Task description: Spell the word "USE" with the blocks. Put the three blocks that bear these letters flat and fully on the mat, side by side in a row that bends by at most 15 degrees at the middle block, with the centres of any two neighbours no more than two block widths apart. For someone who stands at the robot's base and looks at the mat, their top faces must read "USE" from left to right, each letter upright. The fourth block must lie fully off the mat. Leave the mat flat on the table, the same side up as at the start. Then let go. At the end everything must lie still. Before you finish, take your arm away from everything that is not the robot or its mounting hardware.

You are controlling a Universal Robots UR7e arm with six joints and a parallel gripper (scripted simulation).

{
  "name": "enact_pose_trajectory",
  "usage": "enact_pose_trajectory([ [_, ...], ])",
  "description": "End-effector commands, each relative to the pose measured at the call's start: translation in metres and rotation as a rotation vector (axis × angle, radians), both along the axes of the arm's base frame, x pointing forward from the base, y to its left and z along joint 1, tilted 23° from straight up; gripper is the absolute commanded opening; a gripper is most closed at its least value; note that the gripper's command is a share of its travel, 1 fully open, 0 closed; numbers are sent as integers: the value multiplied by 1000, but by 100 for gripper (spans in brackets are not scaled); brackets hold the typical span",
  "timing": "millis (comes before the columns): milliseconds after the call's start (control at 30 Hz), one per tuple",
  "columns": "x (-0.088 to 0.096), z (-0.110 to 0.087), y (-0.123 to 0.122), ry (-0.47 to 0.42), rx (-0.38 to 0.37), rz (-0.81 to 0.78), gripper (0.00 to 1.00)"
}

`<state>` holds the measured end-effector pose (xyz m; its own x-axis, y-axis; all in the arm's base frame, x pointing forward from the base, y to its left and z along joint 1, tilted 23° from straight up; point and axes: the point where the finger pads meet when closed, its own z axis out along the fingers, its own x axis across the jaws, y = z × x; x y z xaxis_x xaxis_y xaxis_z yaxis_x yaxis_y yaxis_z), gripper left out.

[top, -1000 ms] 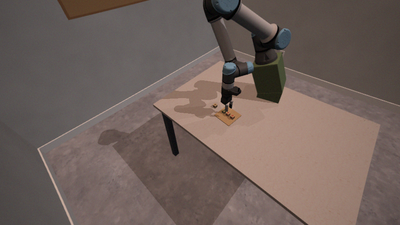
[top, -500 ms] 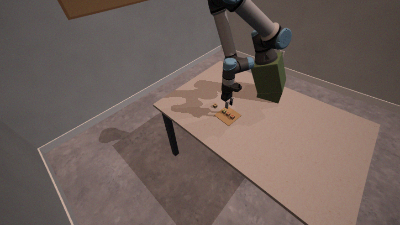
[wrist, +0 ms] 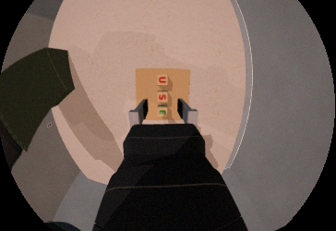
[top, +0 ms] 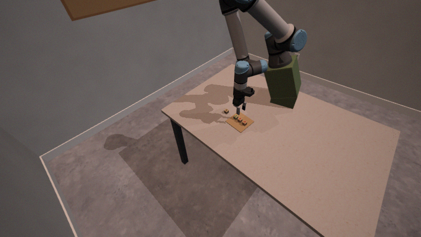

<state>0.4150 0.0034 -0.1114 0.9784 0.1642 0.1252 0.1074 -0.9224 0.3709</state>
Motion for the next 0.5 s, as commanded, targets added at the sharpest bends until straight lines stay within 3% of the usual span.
enact_pose_trajectory([
  [0,0,0,0,-1,0,0,100],
  [467,-1,6,2,-1,0,0,100],
])
